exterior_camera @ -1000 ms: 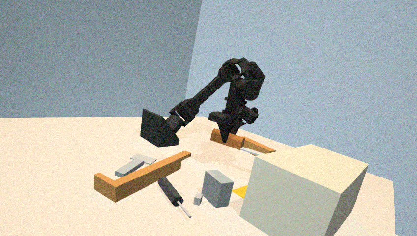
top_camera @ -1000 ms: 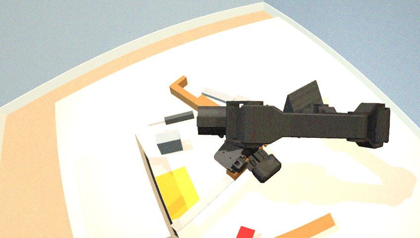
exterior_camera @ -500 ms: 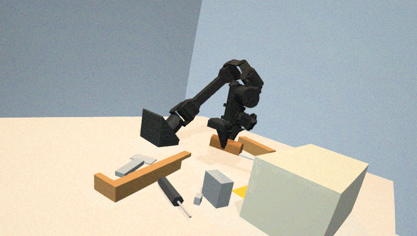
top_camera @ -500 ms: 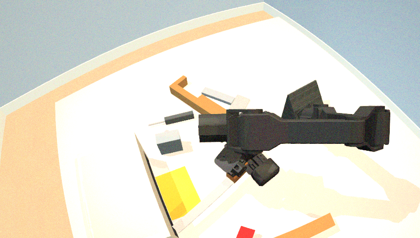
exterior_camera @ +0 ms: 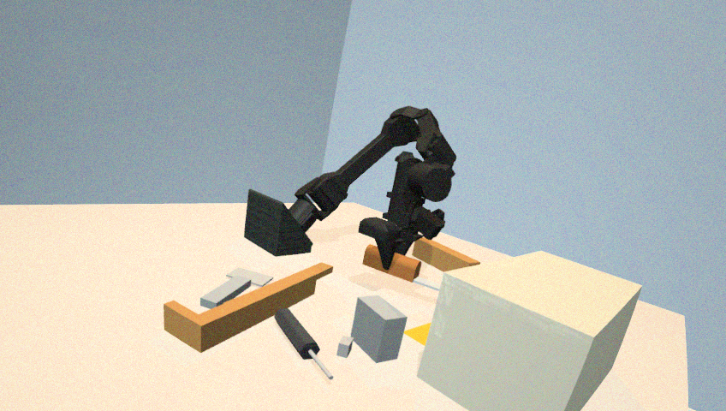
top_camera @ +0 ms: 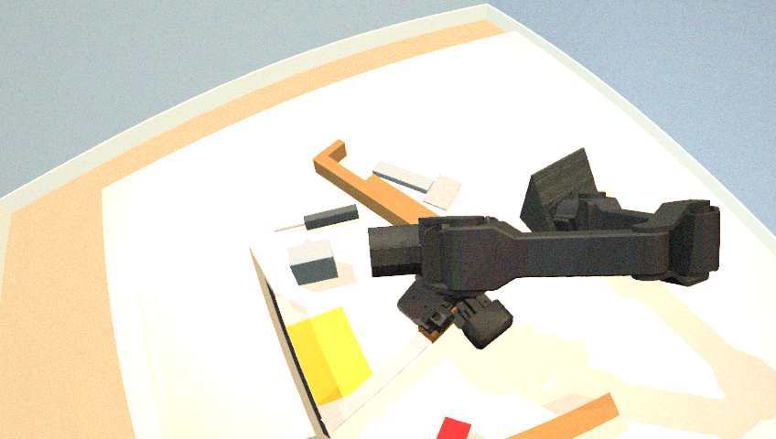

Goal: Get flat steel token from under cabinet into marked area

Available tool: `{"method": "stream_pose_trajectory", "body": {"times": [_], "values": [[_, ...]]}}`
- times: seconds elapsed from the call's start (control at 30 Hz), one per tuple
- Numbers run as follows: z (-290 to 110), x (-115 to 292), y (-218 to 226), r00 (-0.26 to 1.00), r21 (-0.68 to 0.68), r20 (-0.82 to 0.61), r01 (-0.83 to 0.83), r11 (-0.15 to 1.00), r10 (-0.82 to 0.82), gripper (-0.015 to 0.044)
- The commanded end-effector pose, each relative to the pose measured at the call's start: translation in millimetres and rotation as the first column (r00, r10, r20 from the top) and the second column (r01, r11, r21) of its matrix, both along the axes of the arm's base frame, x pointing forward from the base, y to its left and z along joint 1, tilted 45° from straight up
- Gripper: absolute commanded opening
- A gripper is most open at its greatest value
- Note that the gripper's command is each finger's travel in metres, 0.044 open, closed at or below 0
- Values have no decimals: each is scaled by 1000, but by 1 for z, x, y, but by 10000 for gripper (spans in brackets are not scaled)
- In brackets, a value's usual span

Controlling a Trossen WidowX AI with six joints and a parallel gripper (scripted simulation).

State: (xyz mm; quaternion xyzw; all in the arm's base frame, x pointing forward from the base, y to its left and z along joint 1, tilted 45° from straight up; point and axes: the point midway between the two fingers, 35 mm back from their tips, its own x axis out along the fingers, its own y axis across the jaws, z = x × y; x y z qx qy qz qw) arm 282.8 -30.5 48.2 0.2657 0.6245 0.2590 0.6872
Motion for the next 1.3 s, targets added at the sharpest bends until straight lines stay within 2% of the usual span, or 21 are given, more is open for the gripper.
{"method": "stream_pose_trajectory", "body": {"times": [0.0, 0.5, 0.77, 0.83, 0.87, 1.0, 1.17, 1.27], "values": [[-2, 4, 2, 1000, 3, 13, 11, 1000, -11, 0], [-18, 6, 17, 1000, 4, 11, 13, 1000, -13, 0], [-19, 3, 20, 1000, 1, -2, -4, 1000, 4, 200], [-19, 3, 19, 1000, 1, -1, -3, 1000, 3, 200], [-19, 3, 19, 1000, 1, -1, -2, 1000, 2, 175], [-19, 3, 19, 1000, 1, -2, -2, 1000, 2, 148], [-3, 3, 2, 1000, -1, 2, 3, 1000, -3, 270], [16, 0, -17, 1000, -1, 4, 10, 1000, -10, 270]]}}
